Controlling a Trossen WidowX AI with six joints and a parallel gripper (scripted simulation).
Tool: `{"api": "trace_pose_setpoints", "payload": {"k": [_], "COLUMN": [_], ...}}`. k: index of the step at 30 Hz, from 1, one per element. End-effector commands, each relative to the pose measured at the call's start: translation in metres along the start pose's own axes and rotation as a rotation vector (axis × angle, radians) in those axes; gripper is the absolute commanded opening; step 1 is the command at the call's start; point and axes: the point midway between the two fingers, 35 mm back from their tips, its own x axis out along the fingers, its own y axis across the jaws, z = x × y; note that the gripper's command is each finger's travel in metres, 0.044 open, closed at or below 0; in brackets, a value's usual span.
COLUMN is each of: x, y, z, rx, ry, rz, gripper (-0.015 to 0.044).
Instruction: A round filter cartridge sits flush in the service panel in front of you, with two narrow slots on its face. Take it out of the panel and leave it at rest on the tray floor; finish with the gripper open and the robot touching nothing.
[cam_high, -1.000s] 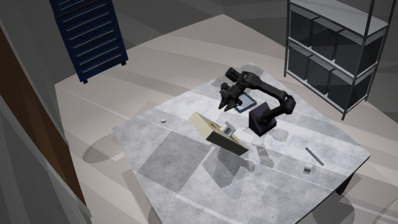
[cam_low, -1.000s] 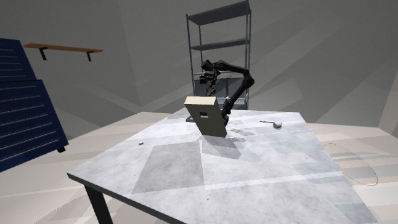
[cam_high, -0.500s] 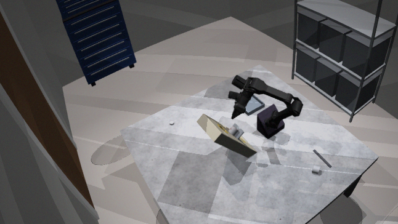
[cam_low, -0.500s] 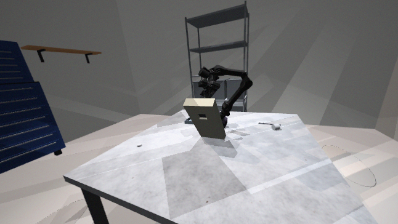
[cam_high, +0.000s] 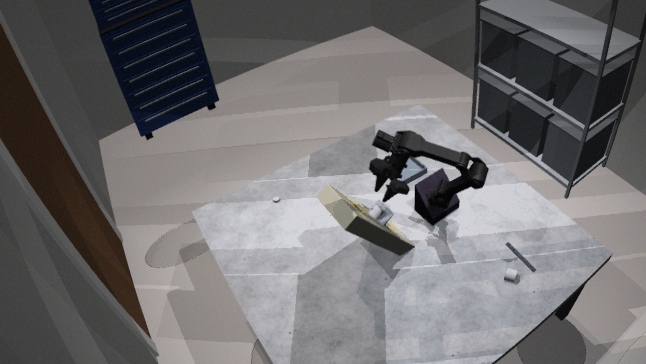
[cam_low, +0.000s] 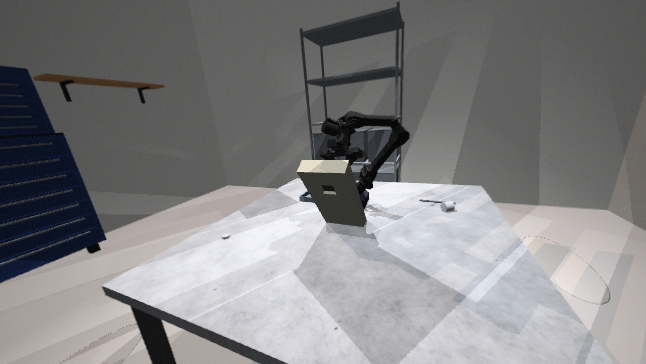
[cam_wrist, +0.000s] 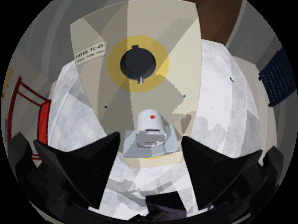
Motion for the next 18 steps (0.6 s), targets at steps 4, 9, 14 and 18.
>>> {"api": "trace_pose_setpoints", "payload": {"k": [4,9,14,18], "x": [0.010,0.017,0.025,0.032], "y": [-0.002,-0.002,-0.002,-0.002], "z": [-0.017,-0.017,-0.017,-0.017], "rx": [-0.211,-0.211,-0.211,-0.211], "ry": [0.076,0.076,0.076,0.076], "rz": [0.001,-0.001,-0.001,-0.002], "gripper": [0.0305,0.0305,0.0305,0.0305]}}
